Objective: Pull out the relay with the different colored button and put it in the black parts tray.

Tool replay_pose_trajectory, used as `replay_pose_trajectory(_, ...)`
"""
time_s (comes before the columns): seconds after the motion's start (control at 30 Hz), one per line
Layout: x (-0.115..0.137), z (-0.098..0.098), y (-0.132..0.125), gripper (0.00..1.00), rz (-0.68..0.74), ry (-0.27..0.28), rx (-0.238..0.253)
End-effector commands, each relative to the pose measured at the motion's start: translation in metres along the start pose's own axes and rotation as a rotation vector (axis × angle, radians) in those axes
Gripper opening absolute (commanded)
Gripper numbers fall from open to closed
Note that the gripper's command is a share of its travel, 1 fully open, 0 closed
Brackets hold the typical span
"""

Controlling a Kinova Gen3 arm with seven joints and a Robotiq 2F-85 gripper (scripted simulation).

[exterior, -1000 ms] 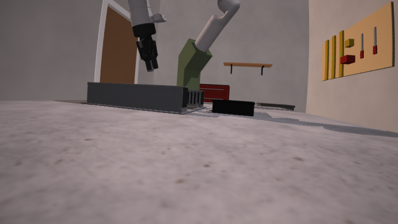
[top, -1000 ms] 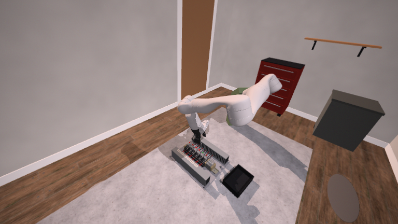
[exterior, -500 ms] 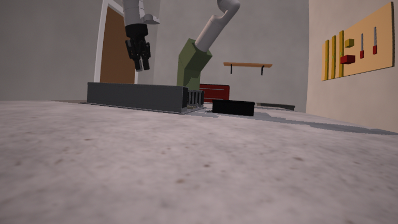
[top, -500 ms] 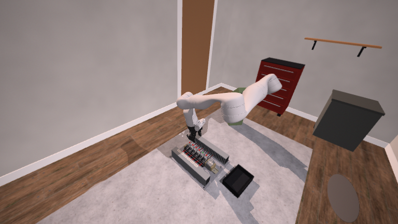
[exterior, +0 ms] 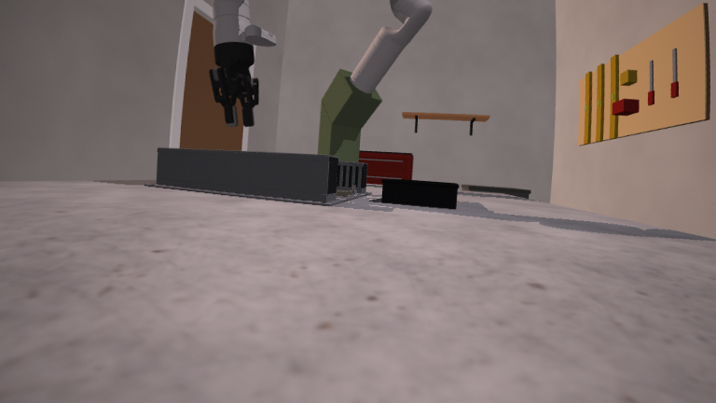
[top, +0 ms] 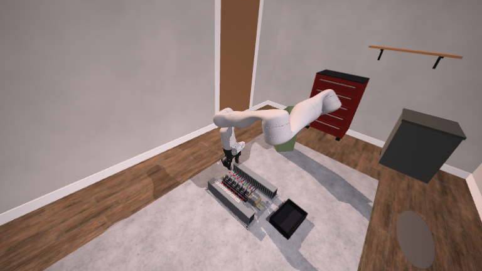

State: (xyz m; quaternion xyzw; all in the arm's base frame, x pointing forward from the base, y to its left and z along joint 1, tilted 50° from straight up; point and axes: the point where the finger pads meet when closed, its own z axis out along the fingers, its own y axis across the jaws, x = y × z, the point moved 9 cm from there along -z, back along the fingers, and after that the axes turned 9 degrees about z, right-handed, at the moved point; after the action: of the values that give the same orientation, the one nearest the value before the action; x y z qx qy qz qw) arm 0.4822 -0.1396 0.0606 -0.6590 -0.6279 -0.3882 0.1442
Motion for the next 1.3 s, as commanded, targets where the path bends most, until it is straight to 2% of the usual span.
replay_pose_trajectory(0.0, -0.007, -0.001, 0.002, 0.61, 0.003, -0.007, -0.022)
replay_pose_trajectory(0.47, -0.03, -0.007, 0.004, 0.61, 0.035, -0.031, -0.092)
replay_pose_trajectory(1.27, -0.05, -0.013, 0.006, 0.61, 0.059, -0.058, -0.155)
